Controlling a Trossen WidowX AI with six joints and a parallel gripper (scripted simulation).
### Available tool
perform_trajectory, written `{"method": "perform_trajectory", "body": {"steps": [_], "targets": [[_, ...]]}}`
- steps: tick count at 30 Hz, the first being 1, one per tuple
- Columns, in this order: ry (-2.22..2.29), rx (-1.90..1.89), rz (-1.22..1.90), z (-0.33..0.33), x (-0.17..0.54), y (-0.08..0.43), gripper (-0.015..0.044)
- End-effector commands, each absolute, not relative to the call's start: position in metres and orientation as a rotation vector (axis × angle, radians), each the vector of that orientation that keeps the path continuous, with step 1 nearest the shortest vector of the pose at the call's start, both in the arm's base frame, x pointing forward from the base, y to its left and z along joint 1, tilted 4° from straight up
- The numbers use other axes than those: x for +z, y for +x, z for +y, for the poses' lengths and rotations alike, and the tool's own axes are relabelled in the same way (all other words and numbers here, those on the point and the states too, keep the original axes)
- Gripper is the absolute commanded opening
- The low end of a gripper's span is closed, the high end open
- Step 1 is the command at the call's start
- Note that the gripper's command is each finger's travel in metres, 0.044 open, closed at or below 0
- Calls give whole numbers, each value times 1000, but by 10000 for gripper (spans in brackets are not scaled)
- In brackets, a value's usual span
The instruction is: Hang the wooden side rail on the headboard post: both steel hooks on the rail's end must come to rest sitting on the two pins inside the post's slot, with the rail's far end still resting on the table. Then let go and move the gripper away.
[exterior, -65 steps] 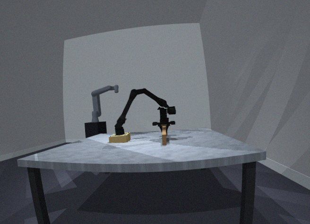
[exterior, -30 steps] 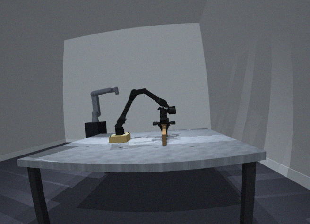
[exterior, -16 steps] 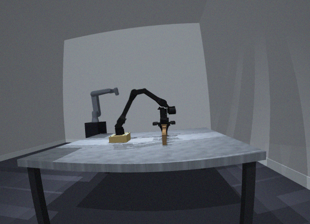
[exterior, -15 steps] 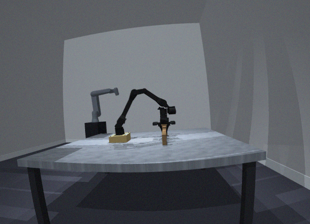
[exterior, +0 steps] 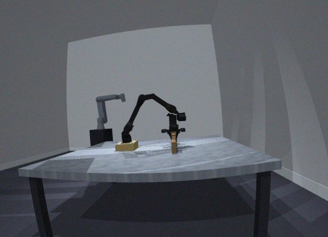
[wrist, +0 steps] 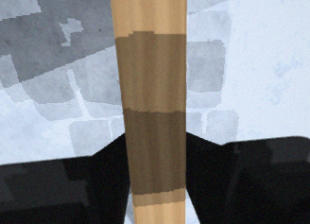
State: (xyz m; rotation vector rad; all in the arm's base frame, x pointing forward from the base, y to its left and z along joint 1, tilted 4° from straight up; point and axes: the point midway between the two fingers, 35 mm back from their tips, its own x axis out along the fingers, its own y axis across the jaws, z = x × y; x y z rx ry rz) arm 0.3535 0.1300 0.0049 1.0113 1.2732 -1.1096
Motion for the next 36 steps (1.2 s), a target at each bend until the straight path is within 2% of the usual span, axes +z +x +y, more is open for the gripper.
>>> {"method": "perform_trajectory", "body": {"steps": [1, 36], "targets": [[1022, -1103, 1271, 132, 8, 354, 0], [1022, -1103, 1271, 136, 10, 357, 0]]}}
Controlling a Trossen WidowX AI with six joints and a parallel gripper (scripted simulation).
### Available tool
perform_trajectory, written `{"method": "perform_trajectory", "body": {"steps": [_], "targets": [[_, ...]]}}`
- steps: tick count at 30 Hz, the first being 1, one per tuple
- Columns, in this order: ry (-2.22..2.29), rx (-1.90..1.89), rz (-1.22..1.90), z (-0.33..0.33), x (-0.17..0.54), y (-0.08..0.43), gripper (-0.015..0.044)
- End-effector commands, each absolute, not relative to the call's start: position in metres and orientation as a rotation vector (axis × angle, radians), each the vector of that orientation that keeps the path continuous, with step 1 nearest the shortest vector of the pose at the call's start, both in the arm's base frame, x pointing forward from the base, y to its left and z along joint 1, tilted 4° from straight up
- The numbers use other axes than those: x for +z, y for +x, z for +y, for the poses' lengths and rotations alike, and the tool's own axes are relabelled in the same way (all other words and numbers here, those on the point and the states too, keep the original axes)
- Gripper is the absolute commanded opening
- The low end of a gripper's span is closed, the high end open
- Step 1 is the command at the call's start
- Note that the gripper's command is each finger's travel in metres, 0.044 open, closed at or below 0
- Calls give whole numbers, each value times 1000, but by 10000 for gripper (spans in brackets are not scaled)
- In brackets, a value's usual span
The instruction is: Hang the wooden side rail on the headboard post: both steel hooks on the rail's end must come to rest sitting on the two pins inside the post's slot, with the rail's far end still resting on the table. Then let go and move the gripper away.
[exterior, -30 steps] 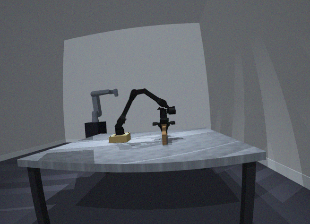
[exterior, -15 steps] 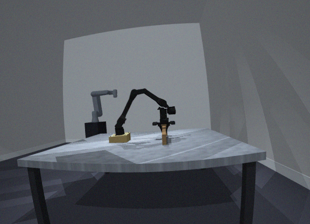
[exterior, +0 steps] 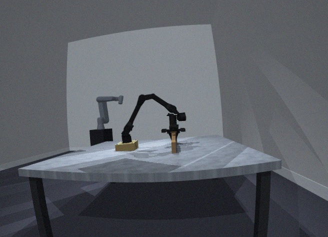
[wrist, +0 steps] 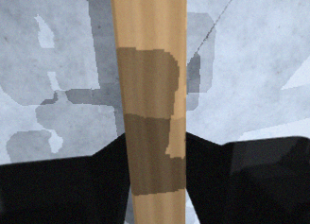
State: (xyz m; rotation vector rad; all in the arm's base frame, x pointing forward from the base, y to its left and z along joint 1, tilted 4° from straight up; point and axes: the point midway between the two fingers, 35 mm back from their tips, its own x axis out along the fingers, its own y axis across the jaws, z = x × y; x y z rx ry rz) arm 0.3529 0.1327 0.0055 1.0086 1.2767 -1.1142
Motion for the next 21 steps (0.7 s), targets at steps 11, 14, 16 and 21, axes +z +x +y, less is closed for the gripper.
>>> {"method": "perform_trajectory", "body": {"steps": [11, 14, 16, 21], "targets": [[1022, -1103, 1271, 137, 11, 357, 0], [1022, -1103, 1271, 137, 10, 357, 0], [1022, -1103, 1271, 137, 10, 356, 0], [1022, -1103, 1271, 138, 9, 356, 0]]}}
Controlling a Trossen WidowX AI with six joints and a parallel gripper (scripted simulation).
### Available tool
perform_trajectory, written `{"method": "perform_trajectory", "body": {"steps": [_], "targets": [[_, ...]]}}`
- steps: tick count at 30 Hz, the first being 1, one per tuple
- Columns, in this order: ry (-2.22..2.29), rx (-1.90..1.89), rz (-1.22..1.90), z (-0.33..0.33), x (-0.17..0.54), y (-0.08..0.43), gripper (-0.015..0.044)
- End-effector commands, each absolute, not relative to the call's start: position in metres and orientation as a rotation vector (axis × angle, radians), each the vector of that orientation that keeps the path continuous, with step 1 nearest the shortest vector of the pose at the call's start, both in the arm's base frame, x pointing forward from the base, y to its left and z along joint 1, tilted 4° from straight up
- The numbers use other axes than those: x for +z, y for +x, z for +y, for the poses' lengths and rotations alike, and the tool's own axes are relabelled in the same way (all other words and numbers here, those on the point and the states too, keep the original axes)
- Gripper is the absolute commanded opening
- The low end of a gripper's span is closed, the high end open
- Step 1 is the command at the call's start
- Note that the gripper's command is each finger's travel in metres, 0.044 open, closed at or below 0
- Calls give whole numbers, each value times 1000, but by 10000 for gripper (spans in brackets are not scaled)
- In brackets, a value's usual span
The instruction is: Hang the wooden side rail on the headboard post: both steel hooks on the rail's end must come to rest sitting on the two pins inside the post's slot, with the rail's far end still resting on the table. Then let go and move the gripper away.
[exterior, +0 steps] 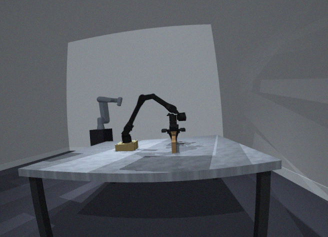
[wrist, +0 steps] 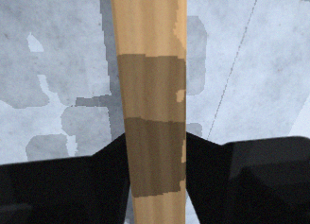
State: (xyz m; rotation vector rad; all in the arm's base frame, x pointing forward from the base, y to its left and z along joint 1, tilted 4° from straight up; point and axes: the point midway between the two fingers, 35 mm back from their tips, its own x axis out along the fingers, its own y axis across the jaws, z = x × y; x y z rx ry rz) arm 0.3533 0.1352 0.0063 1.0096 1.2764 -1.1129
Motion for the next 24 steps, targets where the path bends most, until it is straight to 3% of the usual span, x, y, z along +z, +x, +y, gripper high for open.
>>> {"method": "perform_trajectory", "body": {"steps": [1, 24], "targets": [[1022, -1103, 1271, 138, 9, 356, 0], [1022, -1103, 1272, 140, 7, 353, 0]]}}
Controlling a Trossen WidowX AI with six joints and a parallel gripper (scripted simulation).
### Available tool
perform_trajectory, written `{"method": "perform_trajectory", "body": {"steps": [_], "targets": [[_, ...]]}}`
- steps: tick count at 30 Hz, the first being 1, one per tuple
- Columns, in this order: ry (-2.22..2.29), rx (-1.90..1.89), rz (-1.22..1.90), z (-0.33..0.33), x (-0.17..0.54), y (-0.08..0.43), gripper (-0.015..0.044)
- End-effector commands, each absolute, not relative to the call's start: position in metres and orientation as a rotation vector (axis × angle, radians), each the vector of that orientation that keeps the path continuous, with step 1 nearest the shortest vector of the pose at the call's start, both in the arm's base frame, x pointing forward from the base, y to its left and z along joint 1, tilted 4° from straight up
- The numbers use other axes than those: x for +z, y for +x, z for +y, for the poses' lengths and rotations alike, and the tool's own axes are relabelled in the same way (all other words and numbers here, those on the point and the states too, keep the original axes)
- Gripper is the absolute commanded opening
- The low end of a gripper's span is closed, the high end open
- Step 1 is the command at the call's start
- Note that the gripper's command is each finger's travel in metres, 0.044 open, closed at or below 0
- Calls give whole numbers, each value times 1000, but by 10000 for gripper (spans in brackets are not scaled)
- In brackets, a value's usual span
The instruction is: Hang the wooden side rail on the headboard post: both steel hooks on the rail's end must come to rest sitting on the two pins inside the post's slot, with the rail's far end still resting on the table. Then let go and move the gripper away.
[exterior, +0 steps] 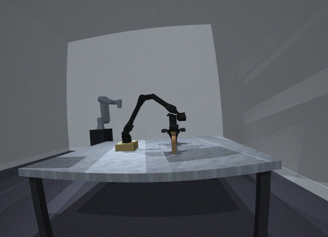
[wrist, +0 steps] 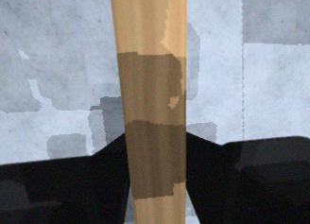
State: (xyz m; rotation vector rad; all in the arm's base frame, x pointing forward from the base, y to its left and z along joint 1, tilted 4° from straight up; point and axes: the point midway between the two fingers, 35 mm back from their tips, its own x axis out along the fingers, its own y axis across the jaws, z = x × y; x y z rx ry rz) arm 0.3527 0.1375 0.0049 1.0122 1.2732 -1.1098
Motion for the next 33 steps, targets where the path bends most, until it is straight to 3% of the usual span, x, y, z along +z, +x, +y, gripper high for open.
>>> {"method": "perform_trajectory", "body": {"steps": [1, 33], "targets": [[1022, -1103, 1272, 140, 8, 353, 0], [1022, -1102, 1272, 143, 10, 354, 0]]}}
